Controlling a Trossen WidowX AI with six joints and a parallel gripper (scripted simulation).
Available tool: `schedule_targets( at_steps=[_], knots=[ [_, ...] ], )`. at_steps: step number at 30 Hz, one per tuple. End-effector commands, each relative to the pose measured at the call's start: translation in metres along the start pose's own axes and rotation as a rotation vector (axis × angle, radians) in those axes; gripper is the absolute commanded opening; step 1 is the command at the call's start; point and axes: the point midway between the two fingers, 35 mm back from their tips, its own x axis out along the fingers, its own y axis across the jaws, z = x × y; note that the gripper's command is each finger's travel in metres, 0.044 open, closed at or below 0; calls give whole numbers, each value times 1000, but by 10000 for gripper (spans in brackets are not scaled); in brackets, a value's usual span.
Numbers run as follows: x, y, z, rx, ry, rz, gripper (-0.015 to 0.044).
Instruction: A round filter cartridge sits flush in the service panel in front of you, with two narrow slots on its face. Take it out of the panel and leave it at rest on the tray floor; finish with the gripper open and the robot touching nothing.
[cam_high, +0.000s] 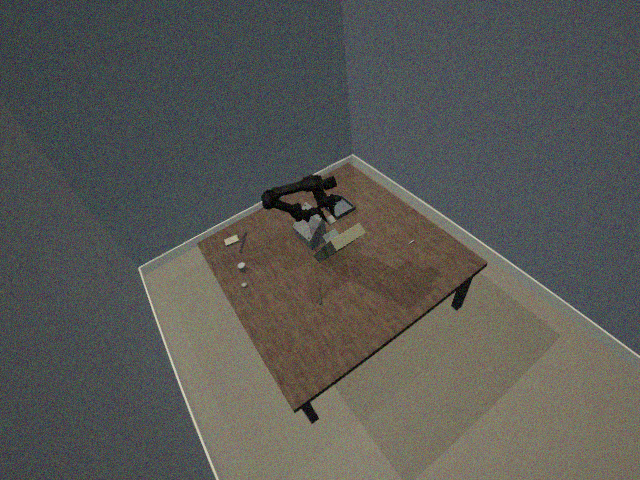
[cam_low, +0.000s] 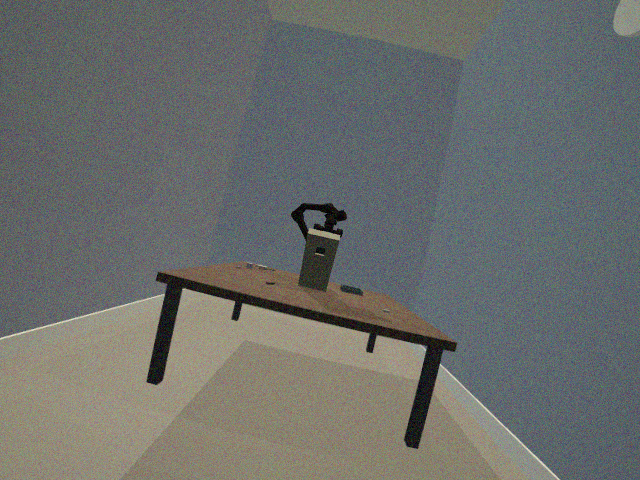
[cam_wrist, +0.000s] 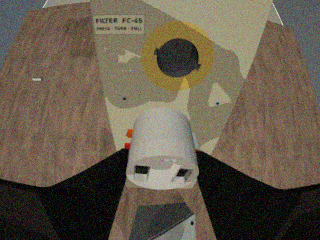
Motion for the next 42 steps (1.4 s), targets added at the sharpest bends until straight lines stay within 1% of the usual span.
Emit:
schedule_targets(
  at_steps=[1,12,14,15,16,29,42],
  knots=[
    [0,21,2,6,-2,4,0],
    [9,74,-1,10,-3,7,0],
    [9,77,-2,10,-3,7,0],
    [8,65,-2,-6,2,4,0],
    [8,68,-4,-23,5,14,0],
    [-4,155,-62,-489,53,287,0],
    [-24,224,-128,-965,-7,579,0]
  ],
)
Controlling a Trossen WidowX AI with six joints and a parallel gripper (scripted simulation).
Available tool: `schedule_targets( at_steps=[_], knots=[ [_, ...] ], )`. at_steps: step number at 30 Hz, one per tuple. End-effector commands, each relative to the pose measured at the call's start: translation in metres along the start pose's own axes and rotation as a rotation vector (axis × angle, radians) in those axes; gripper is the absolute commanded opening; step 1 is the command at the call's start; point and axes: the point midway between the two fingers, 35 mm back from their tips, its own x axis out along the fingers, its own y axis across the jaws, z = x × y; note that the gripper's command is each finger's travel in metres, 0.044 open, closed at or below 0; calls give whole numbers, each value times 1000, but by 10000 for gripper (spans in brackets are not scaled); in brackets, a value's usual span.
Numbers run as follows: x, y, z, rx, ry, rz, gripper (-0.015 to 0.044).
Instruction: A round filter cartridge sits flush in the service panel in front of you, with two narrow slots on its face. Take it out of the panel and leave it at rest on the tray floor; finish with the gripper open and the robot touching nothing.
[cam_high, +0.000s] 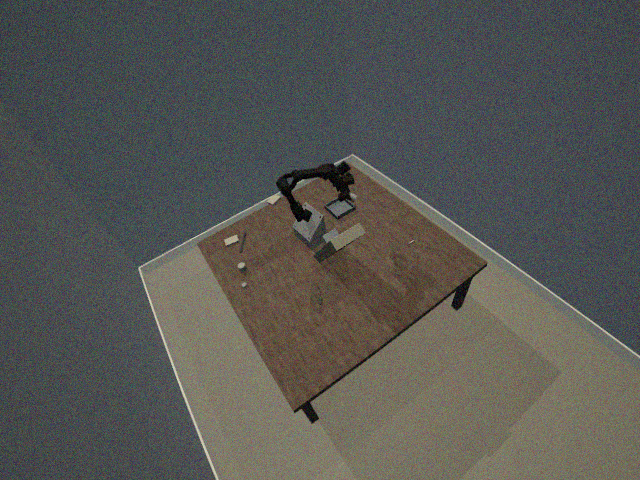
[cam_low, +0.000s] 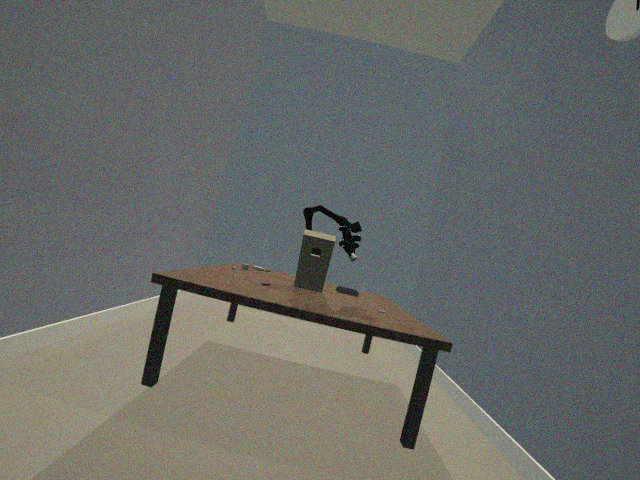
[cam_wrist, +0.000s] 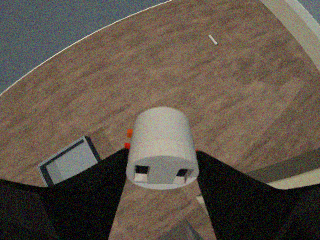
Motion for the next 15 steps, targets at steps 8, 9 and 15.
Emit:
schedule_targets(
  at_steps=[8,9,15],
  knots=[
    [6,26,0,-143,-24,71,0],
    [6,28,0,-146,-24,74,0],
    [27,73,-20,-265,-34,149,0]
  ],
)
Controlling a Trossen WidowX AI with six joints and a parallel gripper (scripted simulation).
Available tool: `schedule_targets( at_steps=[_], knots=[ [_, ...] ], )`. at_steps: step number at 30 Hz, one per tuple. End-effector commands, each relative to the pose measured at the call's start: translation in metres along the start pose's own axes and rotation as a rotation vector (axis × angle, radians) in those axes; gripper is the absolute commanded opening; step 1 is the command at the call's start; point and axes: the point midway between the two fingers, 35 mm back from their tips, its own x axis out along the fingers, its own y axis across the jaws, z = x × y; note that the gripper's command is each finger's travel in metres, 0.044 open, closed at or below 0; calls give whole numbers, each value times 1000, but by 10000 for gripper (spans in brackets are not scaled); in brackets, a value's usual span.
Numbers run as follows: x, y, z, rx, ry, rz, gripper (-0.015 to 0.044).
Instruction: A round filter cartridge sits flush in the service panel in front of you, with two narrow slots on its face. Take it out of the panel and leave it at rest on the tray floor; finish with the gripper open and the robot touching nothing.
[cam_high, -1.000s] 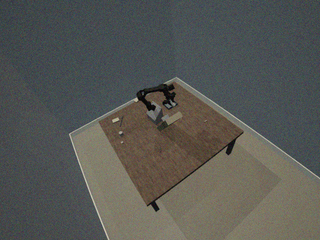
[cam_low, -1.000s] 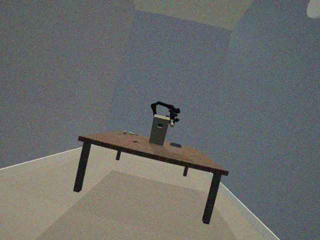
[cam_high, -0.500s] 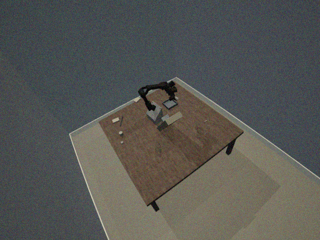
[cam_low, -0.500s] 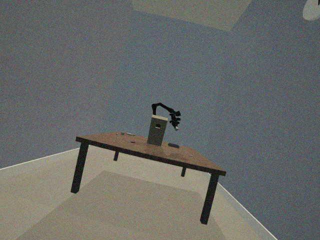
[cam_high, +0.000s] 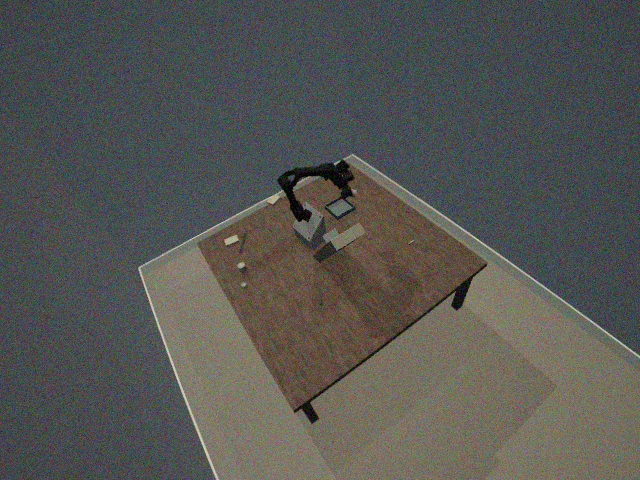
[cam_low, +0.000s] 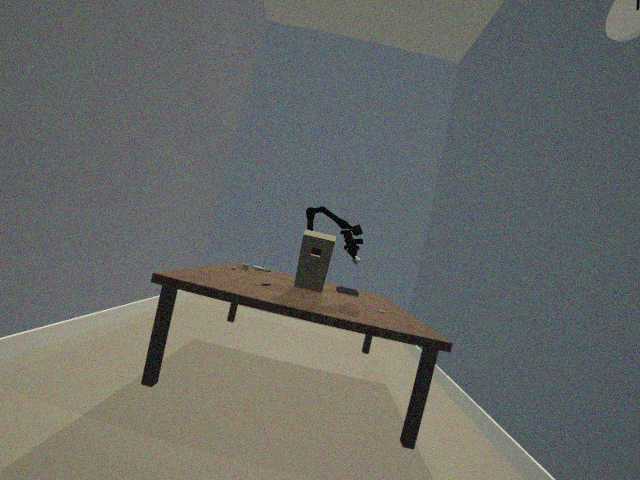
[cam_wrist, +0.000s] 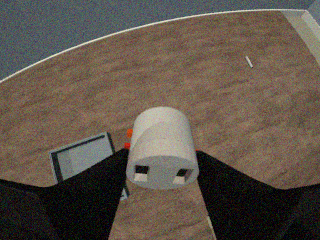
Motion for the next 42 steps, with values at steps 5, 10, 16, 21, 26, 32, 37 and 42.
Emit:
schedule_targets(
  at_steps=[5,10,16,21,26,32,37,42],
  knots=[
    [37,67,-29,-193,-1,115,0],
    [56,101,-54,-307,0,184,0],
    [77,133,-90,-445,9,264,0],
    [87,147,-114,-524,18,310,0],
    [87,147,-114,-524,18,310,0],
    [103,148,-121,-524,18,310,0],
    [120,149,-131,-524,18,310,0],
    [135,148,-141,-524,18,310,0]
  ],
)
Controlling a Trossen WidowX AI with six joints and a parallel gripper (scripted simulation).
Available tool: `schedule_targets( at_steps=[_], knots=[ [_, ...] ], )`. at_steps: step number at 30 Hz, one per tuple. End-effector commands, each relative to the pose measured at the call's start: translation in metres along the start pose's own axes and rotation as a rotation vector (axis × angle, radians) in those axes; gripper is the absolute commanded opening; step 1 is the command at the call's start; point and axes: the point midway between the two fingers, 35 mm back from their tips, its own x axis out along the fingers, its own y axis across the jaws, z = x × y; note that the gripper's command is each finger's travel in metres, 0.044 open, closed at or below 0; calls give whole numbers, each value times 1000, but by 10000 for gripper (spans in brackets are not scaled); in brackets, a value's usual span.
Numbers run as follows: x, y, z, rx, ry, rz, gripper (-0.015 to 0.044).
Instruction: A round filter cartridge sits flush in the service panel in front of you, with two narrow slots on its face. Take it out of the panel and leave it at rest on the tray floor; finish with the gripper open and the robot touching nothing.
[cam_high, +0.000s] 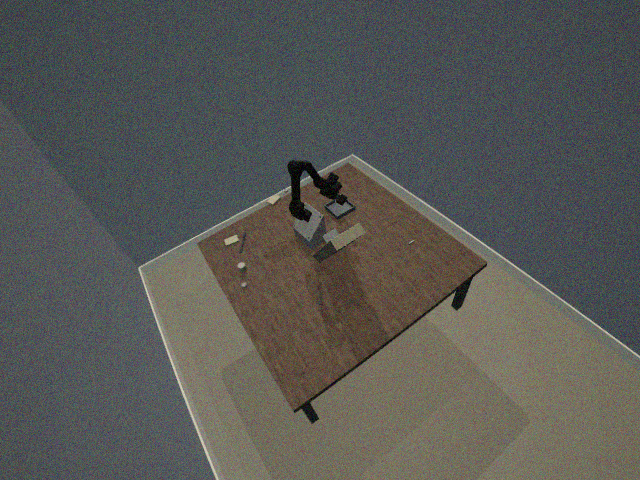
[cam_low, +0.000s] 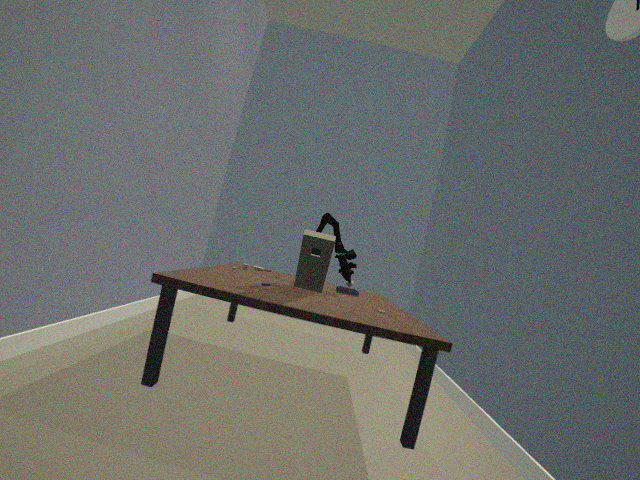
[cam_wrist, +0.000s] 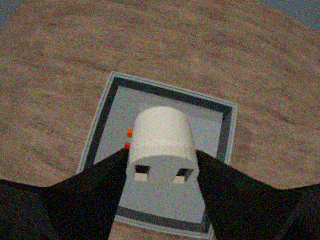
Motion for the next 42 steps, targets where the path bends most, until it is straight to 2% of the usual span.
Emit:
schedule_targets(
  at_steps=[1,10,27,32,38,42],
  knots=[
    [15,1,-10,2,0,4,0],
    [28,1,-21,2,0,4,0],
    [25,0,-20,0,8,0,440],
    [23,0,-19,0,8,0,440],
    [-29,0,13,0,6,-1,440],
    [-36,-1,16,1,6,-1,440]
  ],
)
